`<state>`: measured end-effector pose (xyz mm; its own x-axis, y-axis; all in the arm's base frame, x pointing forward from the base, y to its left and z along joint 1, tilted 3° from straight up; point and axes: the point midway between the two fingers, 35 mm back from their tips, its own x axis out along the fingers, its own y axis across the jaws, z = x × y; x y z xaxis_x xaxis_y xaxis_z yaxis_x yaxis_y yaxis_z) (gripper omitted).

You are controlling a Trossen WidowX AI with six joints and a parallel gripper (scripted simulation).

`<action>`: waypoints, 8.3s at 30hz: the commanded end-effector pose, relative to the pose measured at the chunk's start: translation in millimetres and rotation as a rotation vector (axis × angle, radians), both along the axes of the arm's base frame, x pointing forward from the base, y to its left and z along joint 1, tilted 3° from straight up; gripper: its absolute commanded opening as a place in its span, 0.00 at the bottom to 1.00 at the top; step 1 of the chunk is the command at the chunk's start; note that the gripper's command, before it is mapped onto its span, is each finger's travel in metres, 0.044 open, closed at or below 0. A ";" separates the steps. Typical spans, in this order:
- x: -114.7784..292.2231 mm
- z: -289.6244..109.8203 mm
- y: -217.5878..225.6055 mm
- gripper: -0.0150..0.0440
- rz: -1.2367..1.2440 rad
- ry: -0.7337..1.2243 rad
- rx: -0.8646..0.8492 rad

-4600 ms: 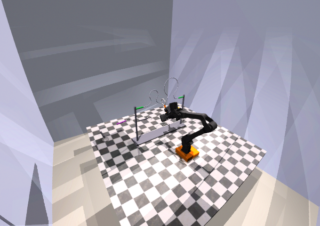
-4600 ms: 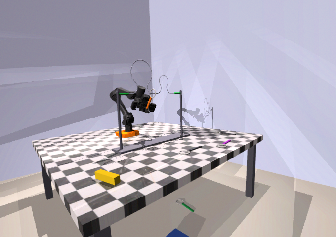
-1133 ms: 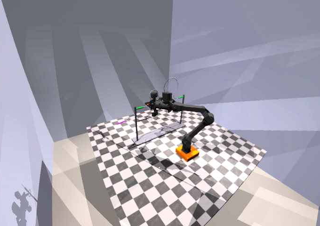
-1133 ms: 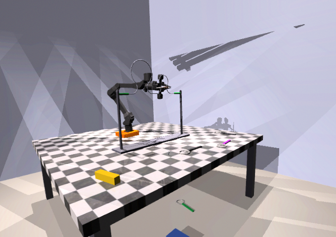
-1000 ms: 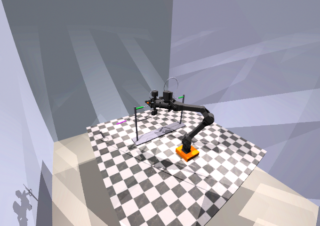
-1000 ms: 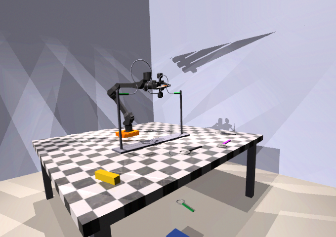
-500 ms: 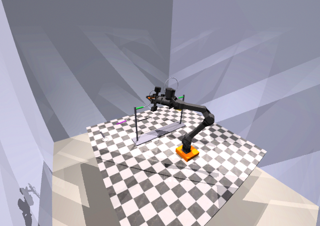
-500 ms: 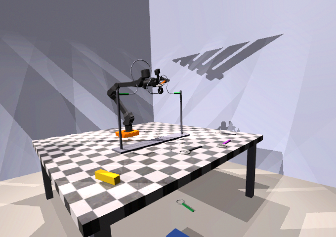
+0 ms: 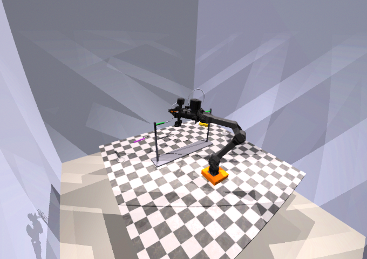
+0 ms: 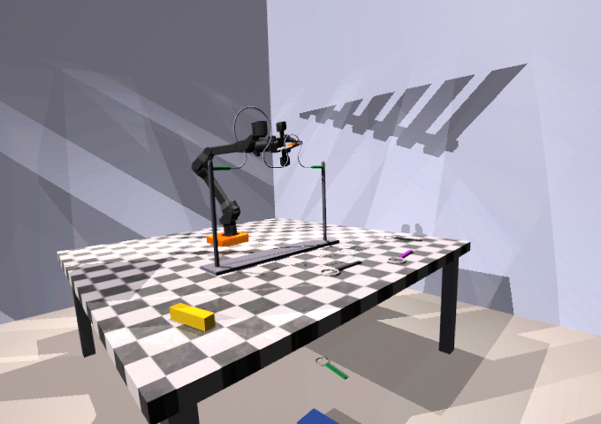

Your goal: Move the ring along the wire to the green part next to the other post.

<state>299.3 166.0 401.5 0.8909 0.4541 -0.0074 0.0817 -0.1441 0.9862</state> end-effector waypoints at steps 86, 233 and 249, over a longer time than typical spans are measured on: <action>-2.5 -80.4 -89.3 0.00 -0.044 0.106 -2.068; 8.4 -177.1 -113.2 0.00 -0.106 0.037 -2.528; 11.5 -209.2 -63.1 0.00 -0.109 0.037 -2.152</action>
<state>309.6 91.0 198.3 0.8926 -0.3431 -0.2924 0.1732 0.8599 -0.4801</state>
